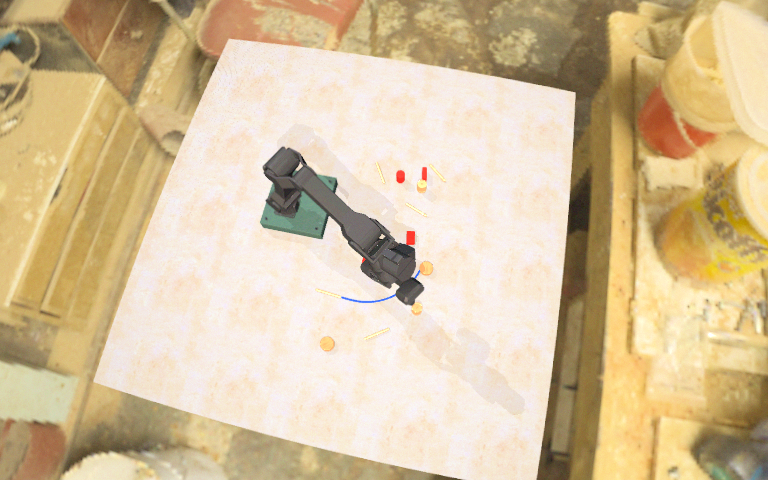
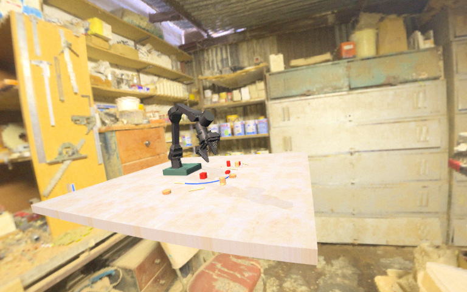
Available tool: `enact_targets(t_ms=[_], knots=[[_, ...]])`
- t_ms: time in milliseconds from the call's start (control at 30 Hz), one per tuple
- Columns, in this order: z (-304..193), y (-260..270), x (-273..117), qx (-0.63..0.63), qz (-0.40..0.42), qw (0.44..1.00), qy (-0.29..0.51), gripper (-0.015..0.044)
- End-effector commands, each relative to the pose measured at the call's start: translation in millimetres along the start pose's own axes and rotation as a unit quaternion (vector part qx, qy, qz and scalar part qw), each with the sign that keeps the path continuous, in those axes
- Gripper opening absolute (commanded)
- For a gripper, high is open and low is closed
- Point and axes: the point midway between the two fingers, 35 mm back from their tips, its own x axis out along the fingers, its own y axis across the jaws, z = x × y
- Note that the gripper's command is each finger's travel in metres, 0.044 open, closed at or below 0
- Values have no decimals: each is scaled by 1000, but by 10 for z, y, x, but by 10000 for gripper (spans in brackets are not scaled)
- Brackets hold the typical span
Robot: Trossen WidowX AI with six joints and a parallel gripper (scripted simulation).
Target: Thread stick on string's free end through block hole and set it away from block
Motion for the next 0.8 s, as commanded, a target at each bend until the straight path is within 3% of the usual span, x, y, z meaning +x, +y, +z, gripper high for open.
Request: enact_targets(t_ms=[0, 167, 767], knots=[[99, 720, 37, -35, 119, 992, -16, 440], [152, 1444, -23, -65, 242, 968, -31, 440], [148, 1468, -15, -65, 247, 967, -29, 440]])
